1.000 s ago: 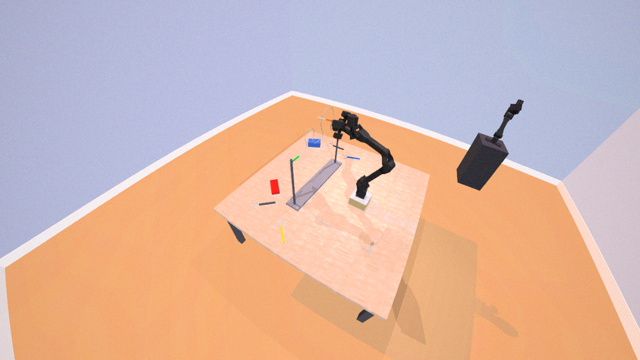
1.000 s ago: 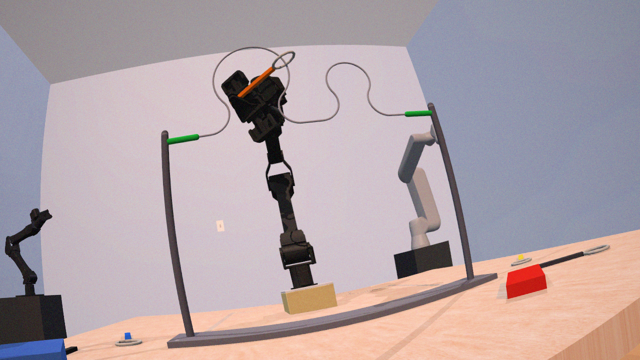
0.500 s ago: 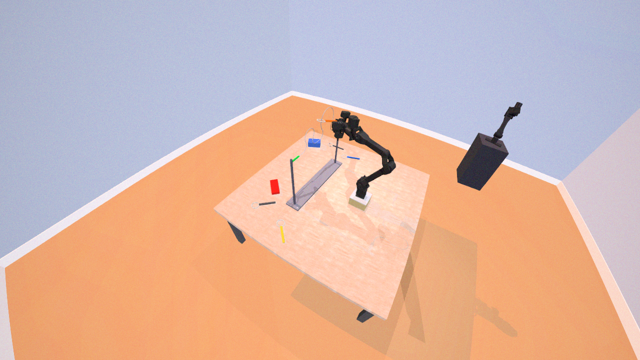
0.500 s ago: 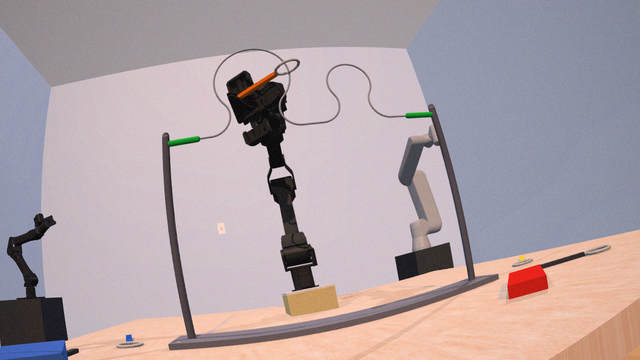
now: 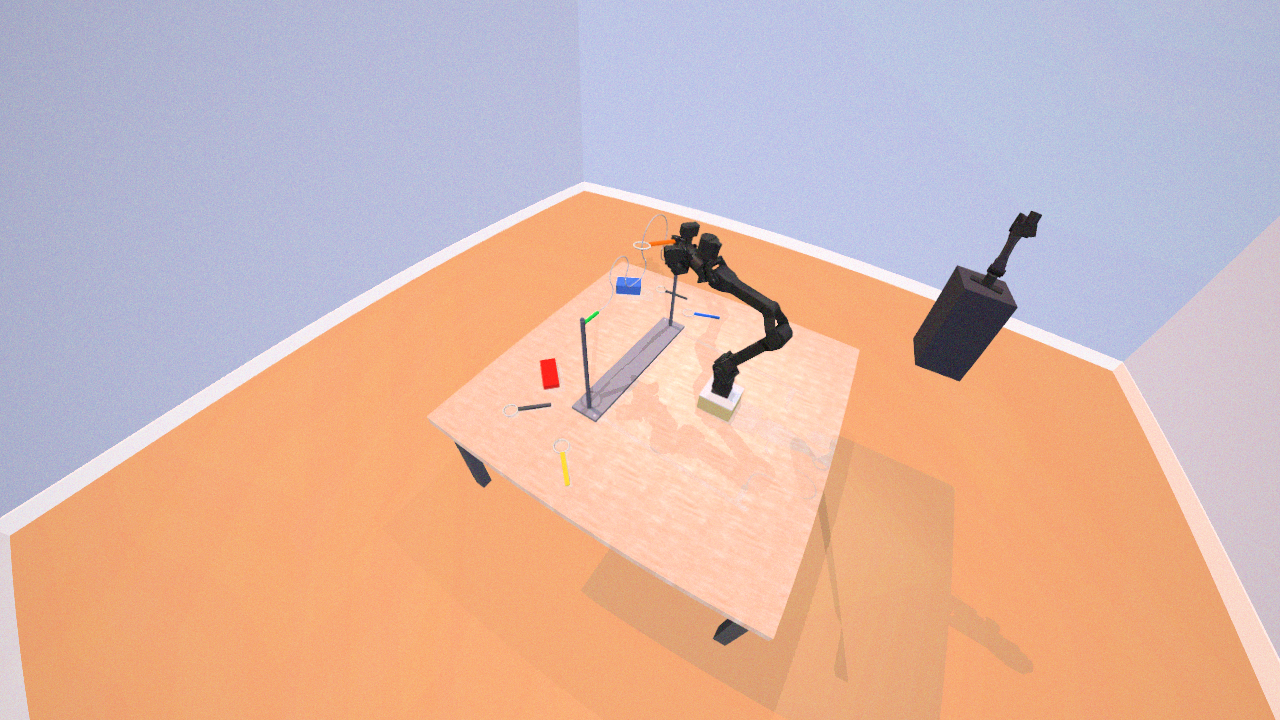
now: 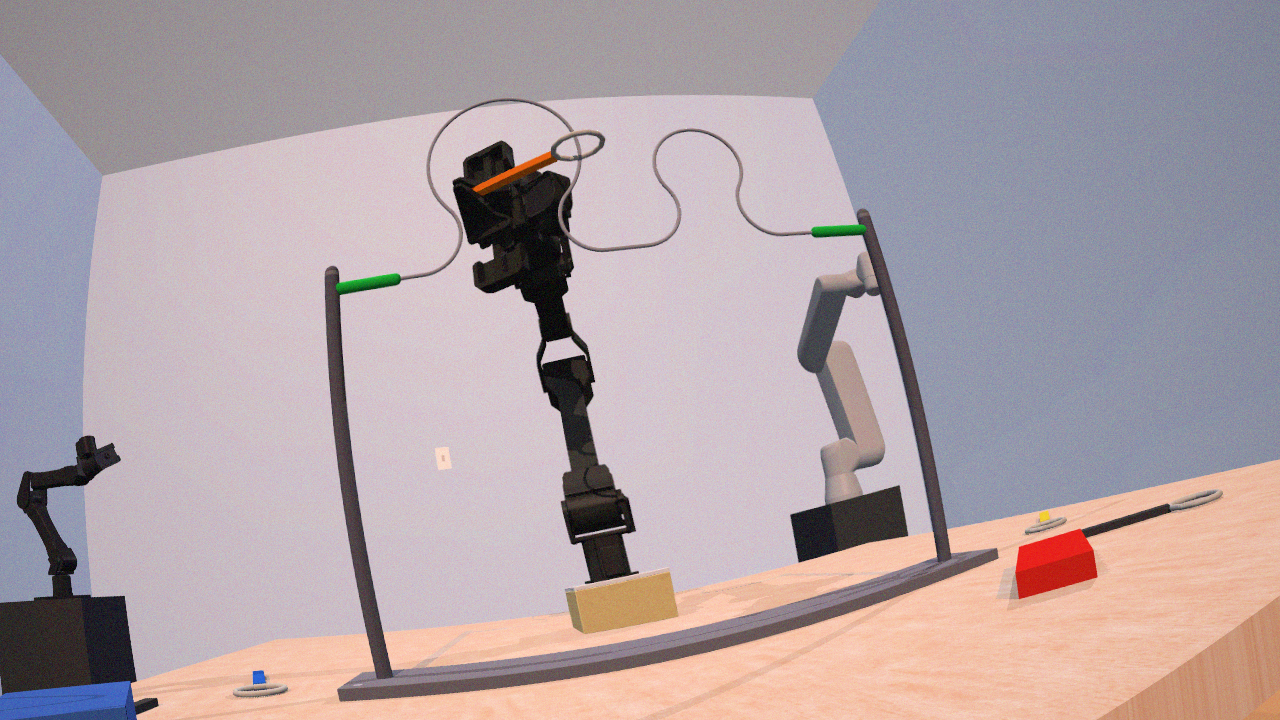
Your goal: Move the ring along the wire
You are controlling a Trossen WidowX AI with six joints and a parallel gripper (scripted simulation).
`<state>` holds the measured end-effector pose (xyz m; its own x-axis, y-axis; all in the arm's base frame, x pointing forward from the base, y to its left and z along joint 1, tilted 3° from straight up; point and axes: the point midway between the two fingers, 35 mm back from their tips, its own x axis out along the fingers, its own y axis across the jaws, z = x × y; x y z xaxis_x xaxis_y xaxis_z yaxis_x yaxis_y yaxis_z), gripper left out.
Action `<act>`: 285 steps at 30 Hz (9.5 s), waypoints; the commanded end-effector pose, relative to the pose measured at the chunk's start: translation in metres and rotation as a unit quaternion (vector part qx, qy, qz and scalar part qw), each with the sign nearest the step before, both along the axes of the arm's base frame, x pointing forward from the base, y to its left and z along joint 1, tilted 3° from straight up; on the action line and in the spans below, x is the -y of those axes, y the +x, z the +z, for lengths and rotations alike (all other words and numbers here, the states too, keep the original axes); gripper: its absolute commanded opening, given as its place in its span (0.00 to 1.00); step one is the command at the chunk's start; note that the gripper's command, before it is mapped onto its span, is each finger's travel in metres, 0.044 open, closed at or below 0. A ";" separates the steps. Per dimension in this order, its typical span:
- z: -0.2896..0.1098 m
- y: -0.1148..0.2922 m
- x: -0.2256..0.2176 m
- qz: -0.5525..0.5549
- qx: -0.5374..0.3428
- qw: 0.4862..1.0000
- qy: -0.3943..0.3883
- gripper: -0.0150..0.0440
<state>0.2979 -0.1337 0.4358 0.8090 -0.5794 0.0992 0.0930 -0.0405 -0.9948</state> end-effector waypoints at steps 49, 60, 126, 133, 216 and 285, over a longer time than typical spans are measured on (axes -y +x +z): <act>0.018 0.000 -0.003 0.004 -0.030 0.954 -0.299 0.00; 0.009 0.000 0.003 0.003 -0.029 0.954 -0.300 0.00; -0.198 0.000 -0.023 -0.010 0.042 0.913 0.406 0.00; -0.213 0.002 -0.044 -0.011 0.049 0.875 0.482 0.00; -0.210 0.022 -0.242 -0.012 0.089 0.494 0.865 0.00; -0.022 0.031 -0.299 -0.013 0.103 -0.149 0.983 0.00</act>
<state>0.3292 0.1677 0.4051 0.9135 0.4067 0.0066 0.1023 -0.2452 0.9641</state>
